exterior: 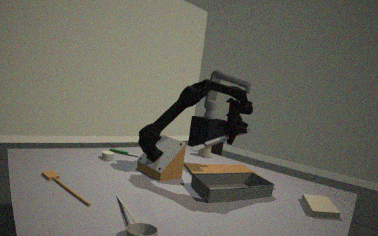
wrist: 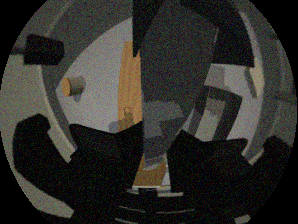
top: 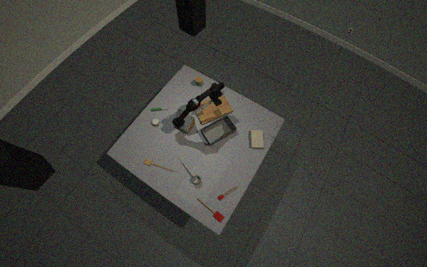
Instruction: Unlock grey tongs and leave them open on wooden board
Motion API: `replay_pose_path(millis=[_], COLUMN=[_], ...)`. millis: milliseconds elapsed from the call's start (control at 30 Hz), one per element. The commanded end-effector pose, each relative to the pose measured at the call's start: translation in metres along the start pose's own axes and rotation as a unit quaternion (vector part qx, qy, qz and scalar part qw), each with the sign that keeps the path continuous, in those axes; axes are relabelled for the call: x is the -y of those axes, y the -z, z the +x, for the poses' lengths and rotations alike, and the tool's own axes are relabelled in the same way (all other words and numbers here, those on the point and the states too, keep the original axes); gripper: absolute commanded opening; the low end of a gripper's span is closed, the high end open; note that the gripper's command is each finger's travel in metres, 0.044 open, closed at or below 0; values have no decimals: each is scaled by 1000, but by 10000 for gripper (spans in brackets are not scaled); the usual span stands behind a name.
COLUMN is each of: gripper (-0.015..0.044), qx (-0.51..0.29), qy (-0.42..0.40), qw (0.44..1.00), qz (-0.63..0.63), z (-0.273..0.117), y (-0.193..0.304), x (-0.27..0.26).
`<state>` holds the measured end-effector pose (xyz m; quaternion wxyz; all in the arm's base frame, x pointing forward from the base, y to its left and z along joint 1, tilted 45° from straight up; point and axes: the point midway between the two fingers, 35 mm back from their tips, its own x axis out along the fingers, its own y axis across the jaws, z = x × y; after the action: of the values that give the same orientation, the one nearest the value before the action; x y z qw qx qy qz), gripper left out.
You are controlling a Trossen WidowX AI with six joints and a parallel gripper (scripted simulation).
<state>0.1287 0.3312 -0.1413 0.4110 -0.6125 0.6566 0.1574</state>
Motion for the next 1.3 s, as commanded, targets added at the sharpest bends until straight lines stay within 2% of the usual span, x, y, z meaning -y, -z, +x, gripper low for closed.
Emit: replay_pose_path(millis=[0,467,1267], gripper=[-150,-150,-150], qx=[-2,11,188], qy=[-1,-2,-2], qw=[999,999,982], qz=[44,46,34], z=[1,1,-9], y=[-2,-4,-25], x=[-13,-15,-24])
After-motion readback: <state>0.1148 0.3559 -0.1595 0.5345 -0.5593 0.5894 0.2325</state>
